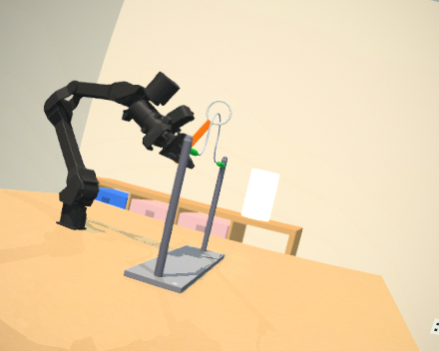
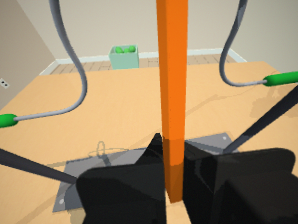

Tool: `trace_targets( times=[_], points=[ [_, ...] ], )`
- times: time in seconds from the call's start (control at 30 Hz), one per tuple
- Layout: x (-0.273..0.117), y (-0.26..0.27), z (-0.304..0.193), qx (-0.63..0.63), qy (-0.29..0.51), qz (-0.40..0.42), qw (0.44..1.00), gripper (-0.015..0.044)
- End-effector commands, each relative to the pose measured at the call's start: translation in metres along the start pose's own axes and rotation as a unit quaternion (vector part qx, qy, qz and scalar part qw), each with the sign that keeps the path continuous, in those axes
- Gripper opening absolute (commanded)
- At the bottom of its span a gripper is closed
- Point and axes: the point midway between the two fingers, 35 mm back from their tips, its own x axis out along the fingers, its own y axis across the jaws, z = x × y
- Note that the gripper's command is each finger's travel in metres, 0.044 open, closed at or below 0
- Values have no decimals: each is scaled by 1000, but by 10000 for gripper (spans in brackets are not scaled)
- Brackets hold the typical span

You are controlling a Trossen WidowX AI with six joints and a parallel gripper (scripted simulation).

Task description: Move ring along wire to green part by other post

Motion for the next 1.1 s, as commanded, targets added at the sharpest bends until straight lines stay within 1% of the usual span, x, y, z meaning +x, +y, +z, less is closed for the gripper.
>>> trace_targets(
  times=[0.0, 0.53, 1.07],
  points=[
    [1, -4, -2, -33, -1, -22, 999, -150],
    [1, -22, 1, -156, -15, -109, 982, -150],
    [-3, -37, 9, -276, -30, -192, 941, -150]
  ],
)
